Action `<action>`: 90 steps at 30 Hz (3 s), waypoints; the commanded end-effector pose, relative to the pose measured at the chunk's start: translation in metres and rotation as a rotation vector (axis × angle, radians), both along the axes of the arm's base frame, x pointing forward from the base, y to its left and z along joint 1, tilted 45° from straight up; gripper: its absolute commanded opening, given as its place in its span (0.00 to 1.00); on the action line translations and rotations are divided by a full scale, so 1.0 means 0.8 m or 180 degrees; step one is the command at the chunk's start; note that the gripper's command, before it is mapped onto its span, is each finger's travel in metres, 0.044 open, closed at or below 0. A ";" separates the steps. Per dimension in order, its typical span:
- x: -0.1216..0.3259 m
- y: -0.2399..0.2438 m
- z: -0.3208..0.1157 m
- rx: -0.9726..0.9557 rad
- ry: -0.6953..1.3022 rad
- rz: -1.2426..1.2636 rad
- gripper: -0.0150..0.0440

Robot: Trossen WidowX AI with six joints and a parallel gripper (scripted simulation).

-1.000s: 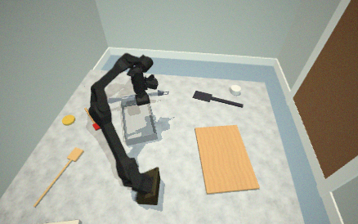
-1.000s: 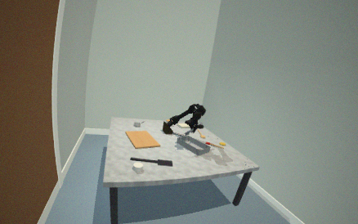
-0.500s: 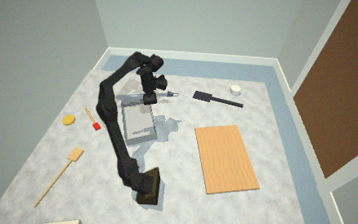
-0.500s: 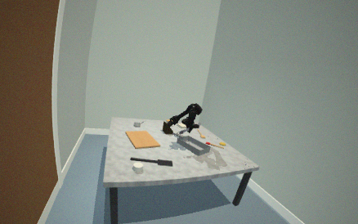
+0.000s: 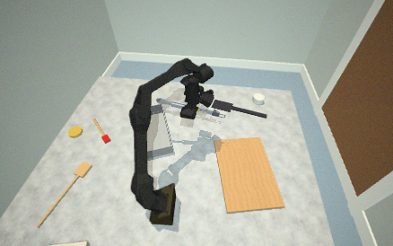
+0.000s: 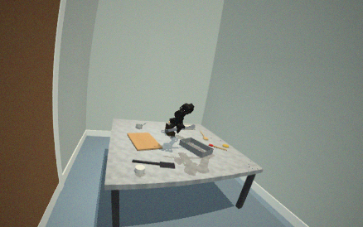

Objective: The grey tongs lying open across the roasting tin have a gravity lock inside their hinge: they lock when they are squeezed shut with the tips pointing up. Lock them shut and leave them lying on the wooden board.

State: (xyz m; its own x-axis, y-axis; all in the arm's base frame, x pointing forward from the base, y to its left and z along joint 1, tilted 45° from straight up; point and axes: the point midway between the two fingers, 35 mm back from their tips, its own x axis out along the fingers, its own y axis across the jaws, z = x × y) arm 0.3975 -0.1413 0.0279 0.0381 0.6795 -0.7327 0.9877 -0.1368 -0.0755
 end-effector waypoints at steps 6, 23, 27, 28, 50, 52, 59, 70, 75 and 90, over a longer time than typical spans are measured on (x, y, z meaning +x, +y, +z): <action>-0.034 -0.063 -0.068 0.0050 0.0570 -0.0543 0.00; -0.103 -0.137 -0.131 0.0045 0.1309 -0.1324 0.00; -0.135 -0.162 -0.149 0.0028 0.1624 -0.1667 0.00; -0.144 -0.169 -0.154 0.0025 0.1706 -0.1756 0.00; -0.330 -0.243 -0.239 0.0073 0.3326 -0.3413 0.00; -0.330 -0.243 -0.239 0.0073 0.3326 -0.3413 0.00; -0.330 -0.243 -0.240 0.0119 0.3299 -0.3437 0.00; -0.337 -0.237 -0.252 0.0985 0.2692 -0.3915 0.00; -0.340 -0.237 -0.253 0.1349 0.2326 -0.4138 0.00; -0.362 -0.243 -0.243 0.2352 0.1003 -0.4897 0.00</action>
